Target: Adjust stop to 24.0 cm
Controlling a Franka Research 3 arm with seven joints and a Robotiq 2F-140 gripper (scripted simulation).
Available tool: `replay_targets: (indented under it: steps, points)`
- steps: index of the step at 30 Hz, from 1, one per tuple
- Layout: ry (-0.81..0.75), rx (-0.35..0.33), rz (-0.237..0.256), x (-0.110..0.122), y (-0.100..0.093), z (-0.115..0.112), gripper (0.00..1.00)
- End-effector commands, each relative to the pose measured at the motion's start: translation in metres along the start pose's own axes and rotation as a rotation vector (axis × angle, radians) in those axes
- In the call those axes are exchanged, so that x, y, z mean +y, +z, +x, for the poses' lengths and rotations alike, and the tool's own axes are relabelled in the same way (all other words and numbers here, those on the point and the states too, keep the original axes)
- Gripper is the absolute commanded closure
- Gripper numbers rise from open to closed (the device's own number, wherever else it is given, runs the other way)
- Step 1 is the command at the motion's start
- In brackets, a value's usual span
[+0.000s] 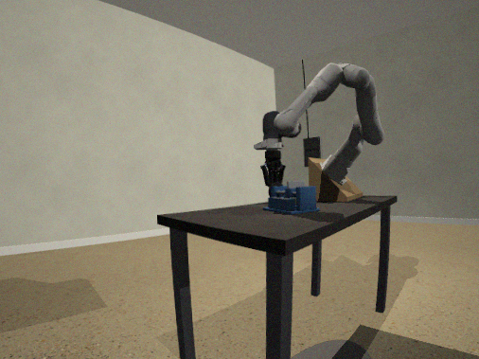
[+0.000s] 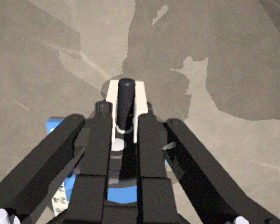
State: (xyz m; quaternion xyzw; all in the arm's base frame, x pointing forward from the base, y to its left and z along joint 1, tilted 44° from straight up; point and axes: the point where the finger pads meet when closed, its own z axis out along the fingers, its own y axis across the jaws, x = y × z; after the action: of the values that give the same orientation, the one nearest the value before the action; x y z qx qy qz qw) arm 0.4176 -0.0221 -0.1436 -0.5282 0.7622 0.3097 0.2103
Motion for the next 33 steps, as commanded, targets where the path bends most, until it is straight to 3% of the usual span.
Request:
replay_targets:
  steps: [1,20,27,33]
  points:
    - [-0.005,-0.002,0.0,0.006,-0.002,0.001,0.96]
    - [-0.005,-0.002,0.0,0.024,-0.028,0.001,0.96]
    - [-0.005,-0.002,0.0,0.017,-0.049,0.001,0.96]
    - [-0.005,-0.002,0.0,0.01,-0.055,0.001,0.96]
